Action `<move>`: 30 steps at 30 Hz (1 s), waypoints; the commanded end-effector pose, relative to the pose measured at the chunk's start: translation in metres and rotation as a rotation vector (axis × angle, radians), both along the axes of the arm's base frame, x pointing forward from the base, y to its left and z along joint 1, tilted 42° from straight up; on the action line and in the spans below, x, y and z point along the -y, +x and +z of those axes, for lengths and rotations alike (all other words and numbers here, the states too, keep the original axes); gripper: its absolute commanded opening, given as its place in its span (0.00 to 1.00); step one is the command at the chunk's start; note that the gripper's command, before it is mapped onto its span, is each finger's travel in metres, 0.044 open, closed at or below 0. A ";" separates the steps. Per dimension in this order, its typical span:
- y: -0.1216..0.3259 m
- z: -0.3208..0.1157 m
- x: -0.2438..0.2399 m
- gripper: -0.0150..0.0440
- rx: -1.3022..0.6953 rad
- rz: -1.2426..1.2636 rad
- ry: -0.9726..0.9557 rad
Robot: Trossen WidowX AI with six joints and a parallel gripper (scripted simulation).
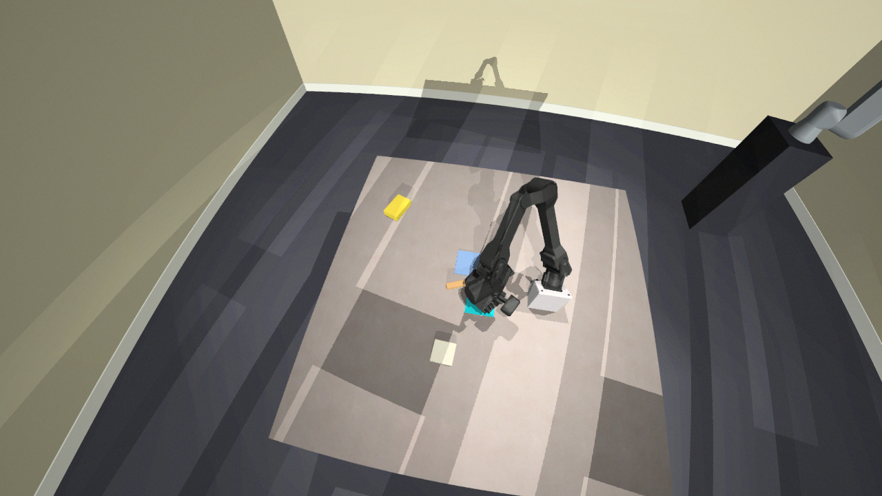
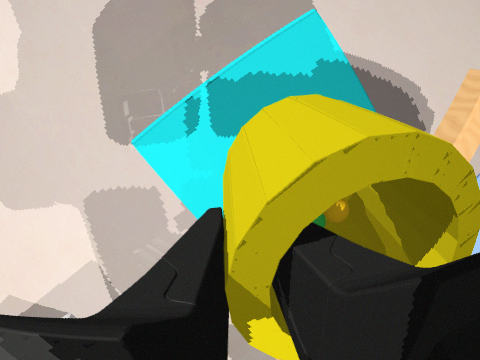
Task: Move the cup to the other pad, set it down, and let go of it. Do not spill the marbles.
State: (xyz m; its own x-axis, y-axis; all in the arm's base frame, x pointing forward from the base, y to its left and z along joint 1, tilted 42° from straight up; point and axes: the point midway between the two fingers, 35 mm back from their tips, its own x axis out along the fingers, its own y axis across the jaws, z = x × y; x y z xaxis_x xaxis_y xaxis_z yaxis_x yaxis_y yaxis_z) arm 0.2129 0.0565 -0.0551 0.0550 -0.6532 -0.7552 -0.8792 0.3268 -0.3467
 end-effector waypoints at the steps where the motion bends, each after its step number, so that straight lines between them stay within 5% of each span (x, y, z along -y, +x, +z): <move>1: -0.003 -0.005 0.007 0.25 -0.011 0.006 -0.010; 25: -0.001 -0.012 0.011 0.25 -0.001 -0.001 -0.003; 30: -0.001 -0.012 0.011 0.48 -0.001 -0.001 -0.003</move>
State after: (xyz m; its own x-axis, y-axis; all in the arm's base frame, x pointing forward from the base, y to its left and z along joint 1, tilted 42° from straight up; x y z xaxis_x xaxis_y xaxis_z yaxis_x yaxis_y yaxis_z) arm 0.2119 0.0451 -0.0675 0.0529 -0.6555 -0.7533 -0.8798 0.3262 -0.3457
